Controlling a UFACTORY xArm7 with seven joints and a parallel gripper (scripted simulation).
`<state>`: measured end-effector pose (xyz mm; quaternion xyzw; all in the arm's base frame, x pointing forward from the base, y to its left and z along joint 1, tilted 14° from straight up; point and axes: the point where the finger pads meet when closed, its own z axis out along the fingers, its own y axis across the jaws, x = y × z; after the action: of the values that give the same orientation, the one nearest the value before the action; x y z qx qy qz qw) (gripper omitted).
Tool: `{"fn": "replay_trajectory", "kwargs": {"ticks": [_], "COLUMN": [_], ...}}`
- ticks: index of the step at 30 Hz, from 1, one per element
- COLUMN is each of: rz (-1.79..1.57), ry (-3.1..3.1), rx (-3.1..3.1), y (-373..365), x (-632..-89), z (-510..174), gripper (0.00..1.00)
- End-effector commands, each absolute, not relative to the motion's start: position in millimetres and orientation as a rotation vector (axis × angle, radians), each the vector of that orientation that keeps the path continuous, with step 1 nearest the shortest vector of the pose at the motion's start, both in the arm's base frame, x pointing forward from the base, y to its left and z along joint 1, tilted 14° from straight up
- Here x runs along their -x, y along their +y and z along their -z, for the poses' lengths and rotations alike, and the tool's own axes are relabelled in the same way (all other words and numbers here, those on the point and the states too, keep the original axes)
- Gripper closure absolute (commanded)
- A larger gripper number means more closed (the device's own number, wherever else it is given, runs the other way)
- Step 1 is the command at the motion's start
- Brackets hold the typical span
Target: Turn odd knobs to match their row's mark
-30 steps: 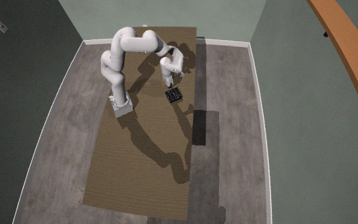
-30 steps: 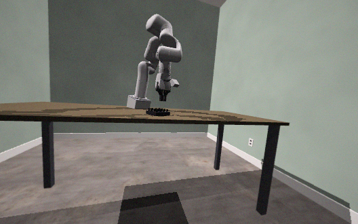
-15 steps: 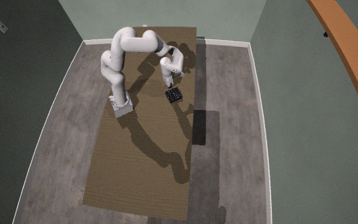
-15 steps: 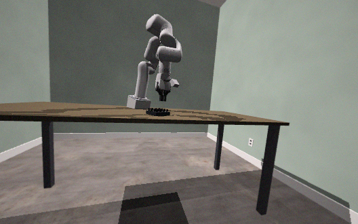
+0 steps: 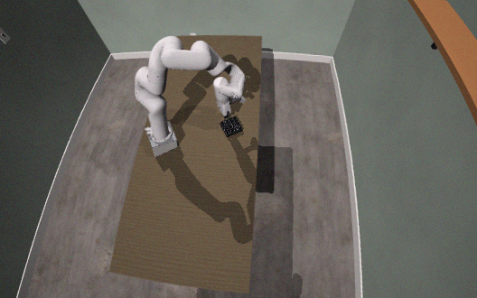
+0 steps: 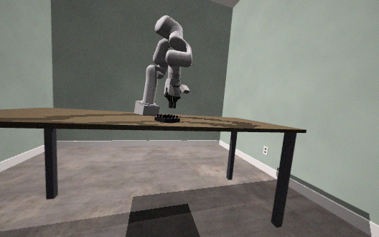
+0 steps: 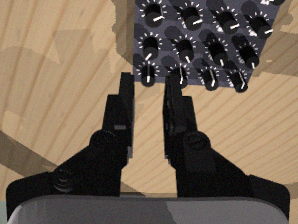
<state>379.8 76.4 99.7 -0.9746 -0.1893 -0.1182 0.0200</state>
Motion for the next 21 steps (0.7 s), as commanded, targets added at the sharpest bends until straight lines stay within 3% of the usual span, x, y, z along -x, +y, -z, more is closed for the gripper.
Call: {"fn": "replay_trajectory", "kwargs": {"ticks": [1, 21], "rz": [0.37, 0.37], "ry": [-0.587, -0.587], "rx": [3.022, 3.022], "y": [76.8, 77.9], "x": [-381.8, -386.5], "z": [-95.1, -73.9], "gripper": [0.81, 0.81]}}
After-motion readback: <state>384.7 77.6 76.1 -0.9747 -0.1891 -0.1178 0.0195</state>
